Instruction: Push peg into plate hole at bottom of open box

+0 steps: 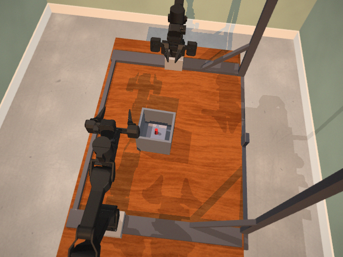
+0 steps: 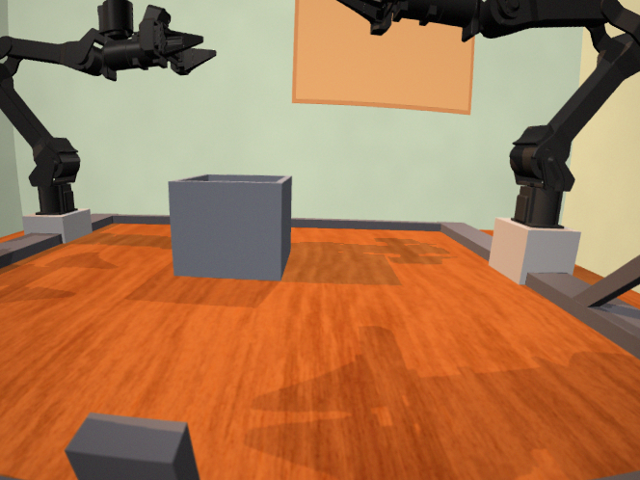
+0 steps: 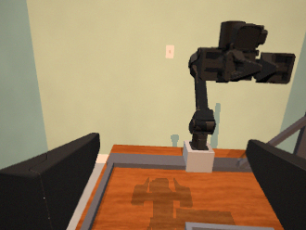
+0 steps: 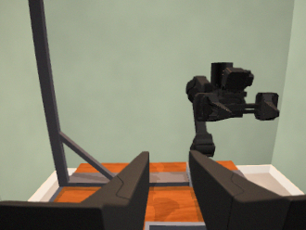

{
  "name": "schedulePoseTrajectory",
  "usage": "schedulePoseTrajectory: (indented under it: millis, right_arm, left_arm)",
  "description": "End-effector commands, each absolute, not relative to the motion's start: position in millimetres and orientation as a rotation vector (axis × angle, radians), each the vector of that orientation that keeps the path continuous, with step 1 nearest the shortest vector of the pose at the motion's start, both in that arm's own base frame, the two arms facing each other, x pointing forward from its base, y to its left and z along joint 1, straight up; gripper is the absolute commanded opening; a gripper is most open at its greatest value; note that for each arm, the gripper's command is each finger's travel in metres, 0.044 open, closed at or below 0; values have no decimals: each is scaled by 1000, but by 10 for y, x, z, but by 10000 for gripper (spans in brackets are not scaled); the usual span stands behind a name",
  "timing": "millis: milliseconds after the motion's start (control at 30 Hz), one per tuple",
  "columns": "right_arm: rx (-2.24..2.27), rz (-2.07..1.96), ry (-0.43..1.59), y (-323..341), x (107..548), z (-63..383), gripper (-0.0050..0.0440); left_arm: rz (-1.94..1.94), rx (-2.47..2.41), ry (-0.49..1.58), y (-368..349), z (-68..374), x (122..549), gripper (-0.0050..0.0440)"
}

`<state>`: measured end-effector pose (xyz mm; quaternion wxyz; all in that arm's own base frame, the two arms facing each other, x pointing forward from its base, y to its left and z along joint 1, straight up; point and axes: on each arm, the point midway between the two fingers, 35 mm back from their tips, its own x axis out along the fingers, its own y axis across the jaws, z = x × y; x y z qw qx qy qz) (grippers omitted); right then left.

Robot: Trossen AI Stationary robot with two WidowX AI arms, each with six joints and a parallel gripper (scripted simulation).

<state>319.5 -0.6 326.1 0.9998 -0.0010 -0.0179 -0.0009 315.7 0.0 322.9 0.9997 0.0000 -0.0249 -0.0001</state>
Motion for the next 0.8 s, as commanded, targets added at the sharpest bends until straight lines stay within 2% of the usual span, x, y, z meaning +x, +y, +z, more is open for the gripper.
schedulePoseTrajectory:
  millis: [0, 200, 767]
  right_arm:
    - [3, -2, -104, 8, 3073, 3331, 119]
    - [0, -2, -48, 0, 3151, 3209, 119]
    - [0, -2, -51, 1, 3151, 3216, 119]
  left_arm:
    - [0, 5, -55, -4, 3246, 3153, 440]
    - [0, 5, -55, -4, 3245, 3154, 440]
    - [0, 5, -55, -4, 3245, 3154, 440]
